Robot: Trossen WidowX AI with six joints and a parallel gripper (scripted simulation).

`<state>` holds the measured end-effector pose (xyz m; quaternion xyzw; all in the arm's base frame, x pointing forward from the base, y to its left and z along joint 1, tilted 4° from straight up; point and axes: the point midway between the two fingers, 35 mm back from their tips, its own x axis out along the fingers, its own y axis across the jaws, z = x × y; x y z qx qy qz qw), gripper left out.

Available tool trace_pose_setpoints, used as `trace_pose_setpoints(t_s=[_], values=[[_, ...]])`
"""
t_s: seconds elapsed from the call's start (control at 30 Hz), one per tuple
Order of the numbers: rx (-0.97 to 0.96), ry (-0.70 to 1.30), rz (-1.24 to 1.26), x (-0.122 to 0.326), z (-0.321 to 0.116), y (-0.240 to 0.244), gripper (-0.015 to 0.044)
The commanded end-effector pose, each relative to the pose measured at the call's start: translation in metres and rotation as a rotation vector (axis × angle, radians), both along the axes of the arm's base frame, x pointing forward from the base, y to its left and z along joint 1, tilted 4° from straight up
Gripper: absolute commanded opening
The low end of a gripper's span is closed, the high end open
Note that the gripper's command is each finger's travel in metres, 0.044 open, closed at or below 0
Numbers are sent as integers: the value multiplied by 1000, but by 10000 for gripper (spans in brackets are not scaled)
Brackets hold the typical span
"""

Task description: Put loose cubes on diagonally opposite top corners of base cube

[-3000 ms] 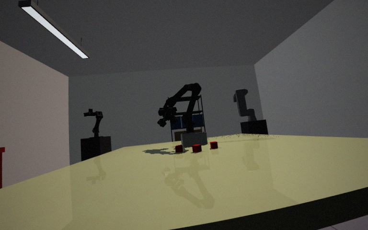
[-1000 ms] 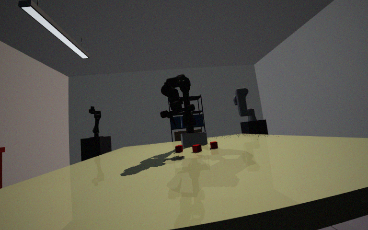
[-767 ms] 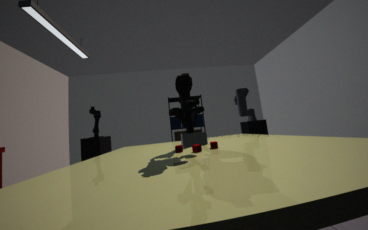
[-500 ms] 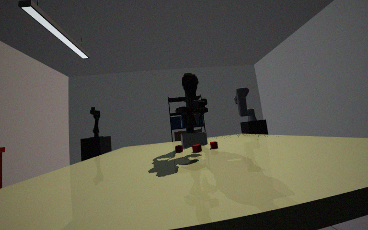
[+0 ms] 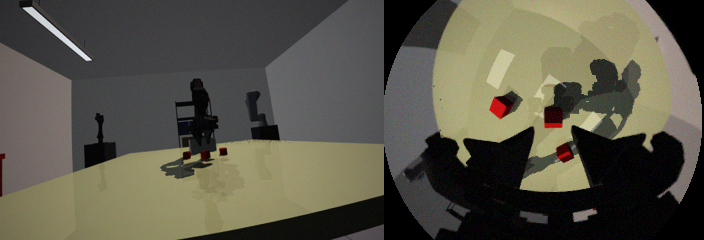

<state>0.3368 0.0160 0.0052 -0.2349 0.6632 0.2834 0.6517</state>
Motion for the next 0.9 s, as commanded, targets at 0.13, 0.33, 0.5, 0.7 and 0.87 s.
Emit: trace_pose_setpoints(t_s=[0.13, 0.33, 0.5, 0.7, 0.87], values=[[-5, -14, 0, 2, -16, 0, 265], [-5, -14, 0, 2, -21, 1, 265], [-5, -14, 0, 2, -29, 1, 265], [-5, -14, 0, 1, -39, 2, 265], [-5, -14, 0, 1, -47, 2, 265]])
